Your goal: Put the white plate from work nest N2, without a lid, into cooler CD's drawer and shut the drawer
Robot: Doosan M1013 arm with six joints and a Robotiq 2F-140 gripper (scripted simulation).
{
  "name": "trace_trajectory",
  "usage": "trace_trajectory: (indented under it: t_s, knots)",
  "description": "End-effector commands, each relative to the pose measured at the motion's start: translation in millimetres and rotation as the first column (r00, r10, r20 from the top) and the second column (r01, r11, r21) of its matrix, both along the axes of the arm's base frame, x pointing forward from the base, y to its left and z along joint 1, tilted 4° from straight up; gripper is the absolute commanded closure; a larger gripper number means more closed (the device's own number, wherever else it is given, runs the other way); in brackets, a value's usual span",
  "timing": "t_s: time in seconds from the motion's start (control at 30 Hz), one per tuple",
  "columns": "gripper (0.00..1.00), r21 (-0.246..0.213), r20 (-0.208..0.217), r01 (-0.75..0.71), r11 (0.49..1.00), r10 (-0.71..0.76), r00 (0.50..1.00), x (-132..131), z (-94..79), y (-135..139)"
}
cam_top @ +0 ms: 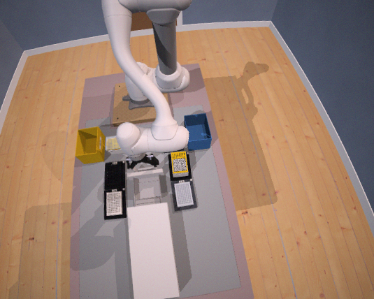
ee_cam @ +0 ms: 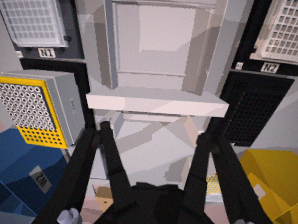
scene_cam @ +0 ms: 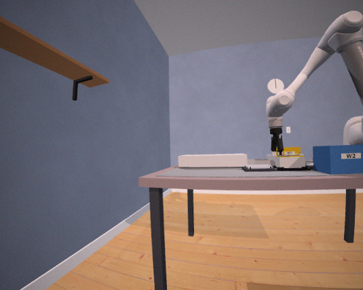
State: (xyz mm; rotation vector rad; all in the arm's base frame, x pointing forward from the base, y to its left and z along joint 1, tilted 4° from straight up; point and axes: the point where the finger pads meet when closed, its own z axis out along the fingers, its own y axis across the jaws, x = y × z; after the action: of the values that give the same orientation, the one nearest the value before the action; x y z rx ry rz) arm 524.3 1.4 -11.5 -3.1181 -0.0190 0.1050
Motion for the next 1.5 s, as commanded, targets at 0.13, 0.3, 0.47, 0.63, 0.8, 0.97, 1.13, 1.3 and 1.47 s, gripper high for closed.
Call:
trace_trajectory:
  t_s: [0.13,0.3,0.47,0.63,0.8,0.97,1.13,1.3,1.47]
  knots:
    - [1.0,0.0,0.0,0.0,1.0,0.0,1.0,-0.1,0.0,0.0]
    - [1.0,0.0,0.0,0.0,1.0,0.0,1.0,-0.1,0.0,0.0]
    - [1.0,0.0,0.0,0.0,1.0,0.0,1.0,-0.1,0.0,0.0]
    - [1.0,0.0,0.0,0.0,1.0,0.0,1.0,-0.1,0.0,0.0]
    - [1.0,0.0,0.0,0.0,1.0,0.0,1.0,-0.1,0.0,0.0]
    - [0.13,0.0,0.0,0.0,1.0,0.0,1.0,-0.1,0.0,0.0]
    - [0.13,0.0,0.0,0.0,1.0,0.0,1.0,-0.1,0.0,0.0]
    - [0.13,0.0,0.0,0.0,1.0,0.0,1.0,-0.1,0.0,0.0]
    - [0.13,0.0,0.0,0.0,1.0,0.0,1.0,-0.1,0.0,0.0]
